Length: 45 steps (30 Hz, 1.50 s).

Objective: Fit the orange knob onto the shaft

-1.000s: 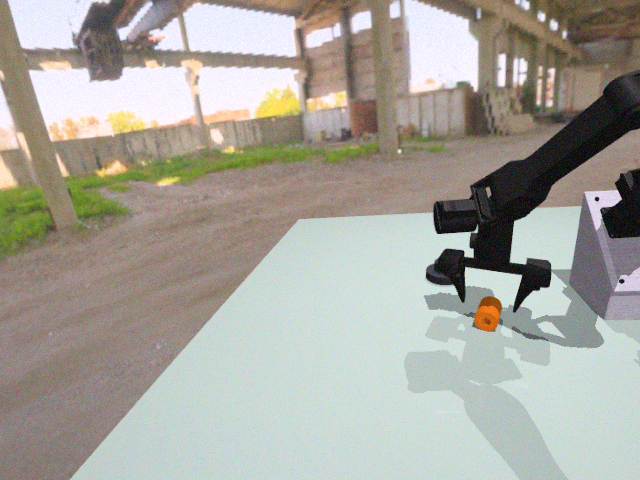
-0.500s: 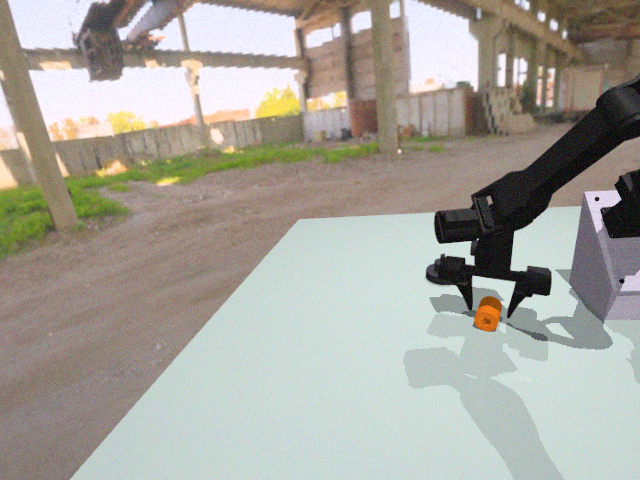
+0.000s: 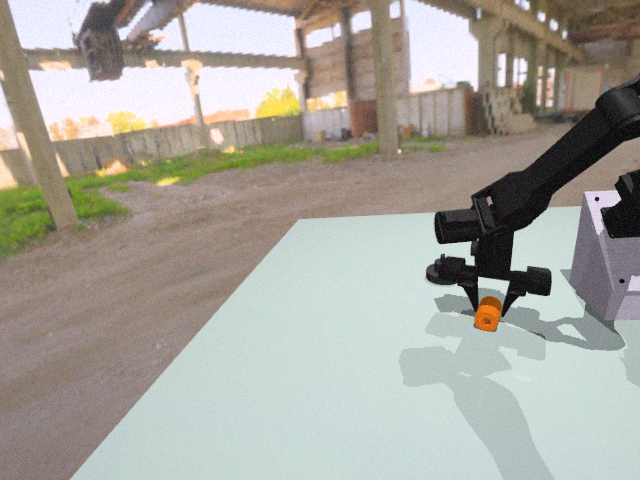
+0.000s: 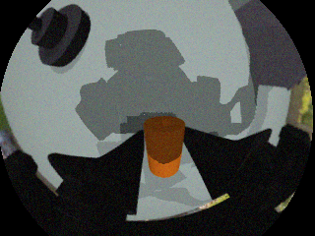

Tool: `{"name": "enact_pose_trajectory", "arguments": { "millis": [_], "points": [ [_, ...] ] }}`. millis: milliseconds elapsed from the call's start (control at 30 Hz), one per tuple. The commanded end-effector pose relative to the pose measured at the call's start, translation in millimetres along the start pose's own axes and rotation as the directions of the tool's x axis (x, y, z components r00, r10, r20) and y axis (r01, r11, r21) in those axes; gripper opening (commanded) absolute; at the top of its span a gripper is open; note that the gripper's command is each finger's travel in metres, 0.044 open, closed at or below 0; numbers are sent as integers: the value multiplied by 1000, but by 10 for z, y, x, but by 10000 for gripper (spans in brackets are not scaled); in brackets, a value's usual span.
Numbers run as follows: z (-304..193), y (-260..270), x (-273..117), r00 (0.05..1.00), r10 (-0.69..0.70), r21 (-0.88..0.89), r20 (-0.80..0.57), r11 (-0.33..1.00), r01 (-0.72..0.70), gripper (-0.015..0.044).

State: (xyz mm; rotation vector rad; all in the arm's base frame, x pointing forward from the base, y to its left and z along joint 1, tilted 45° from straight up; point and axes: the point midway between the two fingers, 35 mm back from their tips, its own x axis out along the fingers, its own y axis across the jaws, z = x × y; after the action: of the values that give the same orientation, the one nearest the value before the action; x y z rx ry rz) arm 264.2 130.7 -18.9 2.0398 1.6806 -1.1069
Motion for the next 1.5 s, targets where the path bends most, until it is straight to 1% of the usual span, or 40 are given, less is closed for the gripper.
{"name": "enact_pose_trajectory", "arguments": {
  "millis": [0, 67, 233, 767, 1100, 1467],
  "points": [
    [6, -1, 5, 1000, 0, 7, 3, 1000, 0, 193],
    [6, -1, 5, 1000, 0, 7, 3, 1000, 0, 180],
    [-5, 1, -4, 1000, 0, 4, 19, 1000, 0, 179],
    [-149, 2, -105, 961, -1, -1, 275, 1000, 1, 179],
    [-253, 1, -151, 900, -1, -1, 436, 1000, 2, 179],
    [-375, 0, -180, 802, -2, -1, 598, 1000, 3, 179]
  ]
}}
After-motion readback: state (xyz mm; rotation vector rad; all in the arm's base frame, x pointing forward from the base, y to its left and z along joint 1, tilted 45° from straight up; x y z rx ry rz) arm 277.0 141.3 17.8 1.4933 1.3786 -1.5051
